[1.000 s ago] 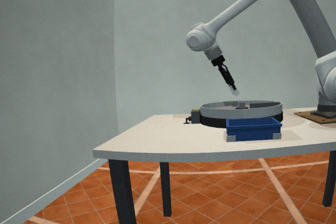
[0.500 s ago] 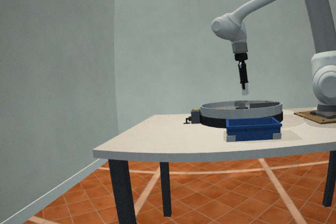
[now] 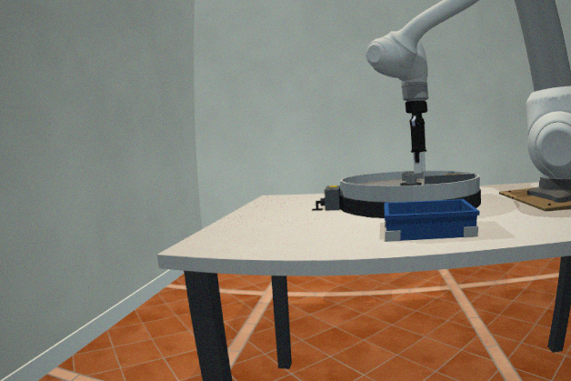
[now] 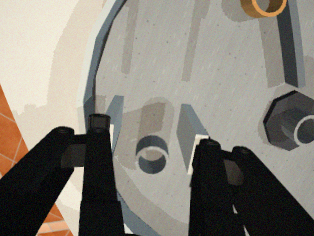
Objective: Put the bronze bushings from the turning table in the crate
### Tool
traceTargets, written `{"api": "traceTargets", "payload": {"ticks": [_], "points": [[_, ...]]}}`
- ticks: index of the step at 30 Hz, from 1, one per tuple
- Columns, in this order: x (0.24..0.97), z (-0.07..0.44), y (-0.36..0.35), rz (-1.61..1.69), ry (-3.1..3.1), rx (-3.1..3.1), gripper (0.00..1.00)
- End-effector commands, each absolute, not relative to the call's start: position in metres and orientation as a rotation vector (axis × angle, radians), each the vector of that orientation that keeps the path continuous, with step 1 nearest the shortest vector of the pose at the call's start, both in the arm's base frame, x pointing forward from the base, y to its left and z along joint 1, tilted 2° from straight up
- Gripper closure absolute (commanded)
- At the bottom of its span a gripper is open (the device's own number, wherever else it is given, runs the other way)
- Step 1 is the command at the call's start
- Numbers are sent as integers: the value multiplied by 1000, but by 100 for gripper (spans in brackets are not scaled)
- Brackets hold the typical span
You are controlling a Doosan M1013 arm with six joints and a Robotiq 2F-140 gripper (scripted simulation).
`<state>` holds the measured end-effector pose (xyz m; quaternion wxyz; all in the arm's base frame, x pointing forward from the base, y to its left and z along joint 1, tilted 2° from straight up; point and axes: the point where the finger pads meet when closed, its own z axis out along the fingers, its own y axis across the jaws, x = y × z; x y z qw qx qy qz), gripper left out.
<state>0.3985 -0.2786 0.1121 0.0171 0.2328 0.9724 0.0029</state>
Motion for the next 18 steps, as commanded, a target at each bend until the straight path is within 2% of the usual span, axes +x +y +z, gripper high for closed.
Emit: {"api": "traceTargets", "payload": {"ticks": [1,18], "points": [[399,95,-279,9,3021,723,68],[399,93,-279,9,3021,723,68]]}}
